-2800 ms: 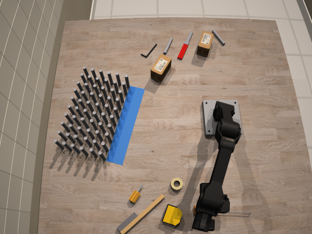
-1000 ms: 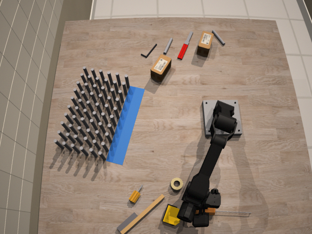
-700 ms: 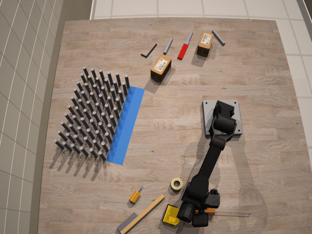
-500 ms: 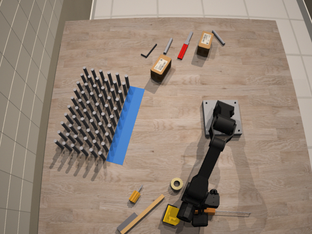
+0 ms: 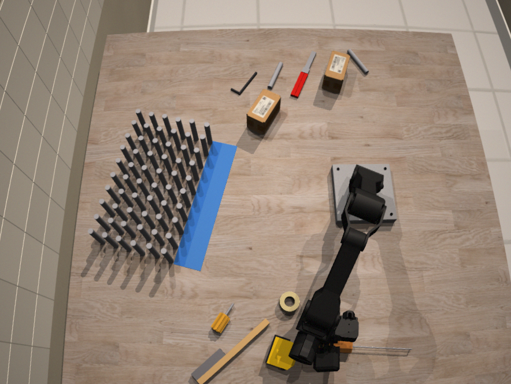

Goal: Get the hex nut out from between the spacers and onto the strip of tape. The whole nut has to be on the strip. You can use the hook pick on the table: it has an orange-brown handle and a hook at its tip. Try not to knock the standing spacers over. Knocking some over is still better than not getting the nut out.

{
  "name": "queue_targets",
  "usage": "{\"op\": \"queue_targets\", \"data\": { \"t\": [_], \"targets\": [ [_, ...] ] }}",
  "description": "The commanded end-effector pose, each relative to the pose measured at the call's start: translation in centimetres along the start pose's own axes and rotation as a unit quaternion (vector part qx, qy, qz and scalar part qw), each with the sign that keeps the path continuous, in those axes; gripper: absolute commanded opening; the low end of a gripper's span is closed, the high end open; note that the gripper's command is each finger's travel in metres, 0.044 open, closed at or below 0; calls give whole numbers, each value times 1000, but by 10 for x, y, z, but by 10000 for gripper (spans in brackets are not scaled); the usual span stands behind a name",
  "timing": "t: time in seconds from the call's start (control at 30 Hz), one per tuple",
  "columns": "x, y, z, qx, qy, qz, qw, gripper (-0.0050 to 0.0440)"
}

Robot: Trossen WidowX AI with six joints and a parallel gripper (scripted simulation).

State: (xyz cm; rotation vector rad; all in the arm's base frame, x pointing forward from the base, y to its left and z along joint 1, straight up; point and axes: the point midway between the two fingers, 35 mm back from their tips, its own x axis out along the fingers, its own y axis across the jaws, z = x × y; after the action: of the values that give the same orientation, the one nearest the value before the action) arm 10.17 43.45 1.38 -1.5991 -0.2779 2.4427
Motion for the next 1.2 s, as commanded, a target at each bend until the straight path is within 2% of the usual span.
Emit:
{"op": "queue_targets", "data": {
  "t": [0.0,0.27,0.3,0.47,0.53,0.93,1.03,1.17],
  "targets": [
    [-12,-9,3,-11,5,-18,1000,192],
    [-12,-9,3,-11,5,-18,1000,139],
    [-11,-9,3,-11,4,-15,1000,115],
    [-29,-21,9,-17,8,-27,999,0],
    [-29,-21,9,-17,8,-27,999,0],
    [-77,-42,27,-14,8,-26,1000,-5],
    [-92,-46,34,-15,9,-28,999,-27],
    [-96,-47,36,-12,7,-23,1000,-42]
  ]
}}
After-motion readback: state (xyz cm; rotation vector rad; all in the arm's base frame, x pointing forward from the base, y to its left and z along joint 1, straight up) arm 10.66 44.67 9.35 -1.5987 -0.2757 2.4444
